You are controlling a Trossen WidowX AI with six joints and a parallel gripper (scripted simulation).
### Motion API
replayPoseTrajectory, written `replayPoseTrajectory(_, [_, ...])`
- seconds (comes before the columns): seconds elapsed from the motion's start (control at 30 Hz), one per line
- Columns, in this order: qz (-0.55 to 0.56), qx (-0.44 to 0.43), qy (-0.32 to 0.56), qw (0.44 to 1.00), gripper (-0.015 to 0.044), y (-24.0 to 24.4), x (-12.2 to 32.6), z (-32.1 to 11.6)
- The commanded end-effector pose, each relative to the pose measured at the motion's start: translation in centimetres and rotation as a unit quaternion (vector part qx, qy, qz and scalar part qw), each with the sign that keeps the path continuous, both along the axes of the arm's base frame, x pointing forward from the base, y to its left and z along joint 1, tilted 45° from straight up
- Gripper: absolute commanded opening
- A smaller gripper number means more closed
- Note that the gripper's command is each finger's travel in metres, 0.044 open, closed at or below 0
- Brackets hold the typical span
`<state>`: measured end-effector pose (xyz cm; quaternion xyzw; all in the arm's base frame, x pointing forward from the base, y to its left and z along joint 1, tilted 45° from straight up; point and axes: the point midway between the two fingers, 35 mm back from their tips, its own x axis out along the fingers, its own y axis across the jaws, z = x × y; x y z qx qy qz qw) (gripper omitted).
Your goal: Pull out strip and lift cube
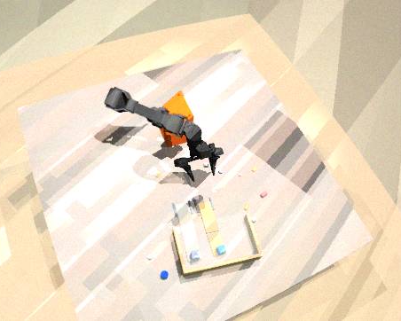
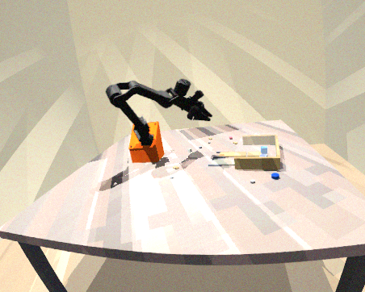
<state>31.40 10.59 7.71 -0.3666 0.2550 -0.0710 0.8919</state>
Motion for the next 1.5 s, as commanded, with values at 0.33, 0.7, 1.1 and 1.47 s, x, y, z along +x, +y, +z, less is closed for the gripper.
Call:
replayPoseTrajectory(0.33, [0.004,-0.005,0.005,1.0,0.0374,0.1,0.1,-0.2])
replayPoseTrajectory(0.7, [-0.199,0.002,0.173,0.965,0.0085,-6.3,5.1,-2.4])
replayPoseTrajectory(1.1, [-0.369,0.011,0.277,0.887,0.0,-12.7,5.6,-2.0])
replayPoseTrajectory(1.47, [-0.369,0.011,0.278,0.887,0.0,-13.1,5.8,-2.5])
